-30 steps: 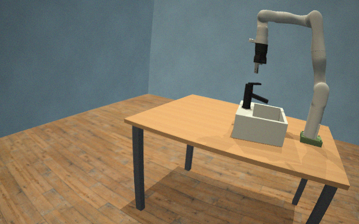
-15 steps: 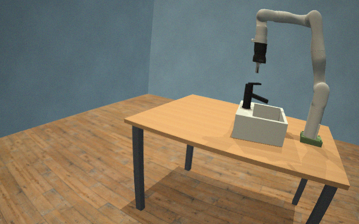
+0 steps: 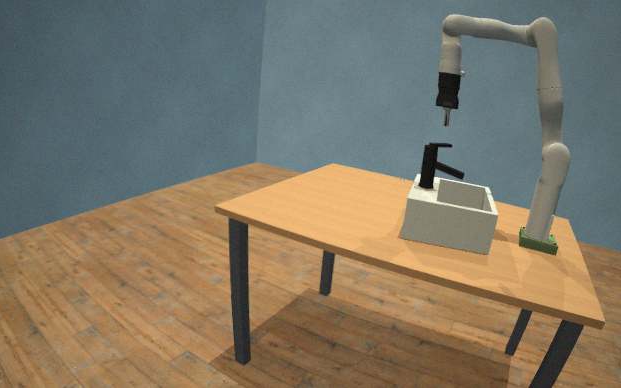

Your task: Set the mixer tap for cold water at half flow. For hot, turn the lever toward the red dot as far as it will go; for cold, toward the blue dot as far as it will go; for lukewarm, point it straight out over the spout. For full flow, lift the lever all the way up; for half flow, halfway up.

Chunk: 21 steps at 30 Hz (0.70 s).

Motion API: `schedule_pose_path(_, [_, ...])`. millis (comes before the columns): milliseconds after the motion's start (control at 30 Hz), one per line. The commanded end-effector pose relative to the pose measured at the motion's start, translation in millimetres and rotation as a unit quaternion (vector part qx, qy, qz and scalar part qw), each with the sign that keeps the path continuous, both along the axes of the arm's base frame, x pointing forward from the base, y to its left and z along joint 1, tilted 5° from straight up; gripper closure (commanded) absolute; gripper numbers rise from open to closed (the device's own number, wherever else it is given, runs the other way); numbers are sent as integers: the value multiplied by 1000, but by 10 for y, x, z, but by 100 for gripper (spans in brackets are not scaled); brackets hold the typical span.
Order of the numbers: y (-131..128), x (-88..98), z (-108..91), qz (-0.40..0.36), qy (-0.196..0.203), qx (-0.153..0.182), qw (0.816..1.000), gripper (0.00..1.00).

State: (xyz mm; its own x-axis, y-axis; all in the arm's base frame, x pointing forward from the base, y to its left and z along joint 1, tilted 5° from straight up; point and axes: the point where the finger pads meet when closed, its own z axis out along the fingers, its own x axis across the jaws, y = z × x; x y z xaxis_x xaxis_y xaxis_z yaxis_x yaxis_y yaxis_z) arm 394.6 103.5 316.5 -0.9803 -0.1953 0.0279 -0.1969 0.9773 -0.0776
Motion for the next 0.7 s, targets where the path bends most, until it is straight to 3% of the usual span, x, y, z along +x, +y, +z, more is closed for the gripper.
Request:
schedule_pose_path(0, [35,-10,9,-25,-3,-1,1000,100])
schedule_pose_path(667, [96,-78,29,-202,-19,-3,979,100])
